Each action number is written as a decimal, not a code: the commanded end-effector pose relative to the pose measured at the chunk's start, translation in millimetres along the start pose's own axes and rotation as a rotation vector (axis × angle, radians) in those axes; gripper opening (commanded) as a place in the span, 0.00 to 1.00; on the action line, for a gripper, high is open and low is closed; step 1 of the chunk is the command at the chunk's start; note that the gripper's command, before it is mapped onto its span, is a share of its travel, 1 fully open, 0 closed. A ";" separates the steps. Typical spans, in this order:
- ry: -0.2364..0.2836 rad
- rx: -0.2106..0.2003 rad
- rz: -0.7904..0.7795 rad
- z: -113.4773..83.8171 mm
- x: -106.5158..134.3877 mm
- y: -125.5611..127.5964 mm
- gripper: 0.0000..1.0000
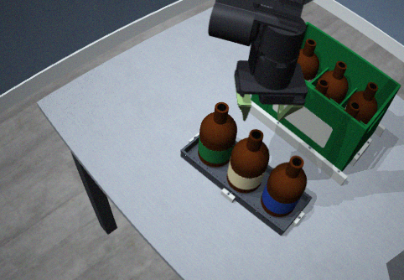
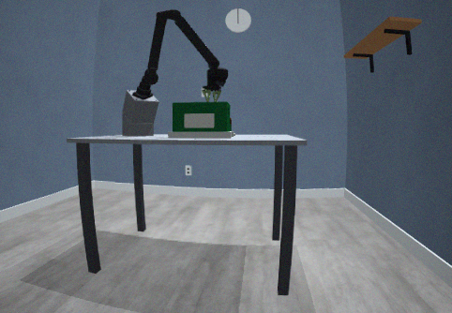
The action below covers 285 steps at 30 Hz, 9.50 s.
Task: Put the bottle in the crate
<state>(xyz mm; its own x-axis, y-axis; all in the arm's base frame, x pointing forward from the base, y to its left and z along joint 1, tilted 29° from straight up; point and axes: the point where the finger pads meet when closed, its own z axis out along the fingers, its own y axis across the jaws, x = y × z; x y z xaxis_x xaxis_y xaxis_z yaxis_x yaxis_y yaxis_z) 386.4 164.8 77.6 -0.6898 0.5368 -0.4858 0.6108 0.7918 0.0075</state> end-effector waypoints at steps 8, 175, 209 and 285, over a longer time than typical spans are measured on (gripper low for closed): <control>0.001 -0.008 -0.023 13.8 3.7 7.8 0.61; 0.001 0.001 -0.011 68.8 0.4 2.7 0.61; 0.002 0.001 -0.015 70.3 2.3 3.1 0.61; 0.004 0.009 -0.017 70.2 3.0 1.2 0.00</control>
<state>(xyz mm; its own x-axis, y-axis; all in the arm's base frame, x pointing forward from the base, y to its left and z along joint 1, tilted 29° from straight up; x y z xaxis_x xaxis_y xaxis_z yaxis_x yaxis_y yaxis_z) 411.2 149.2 20.6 -0.6941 0.5313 -0.4857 0.6041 0.7968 0.0083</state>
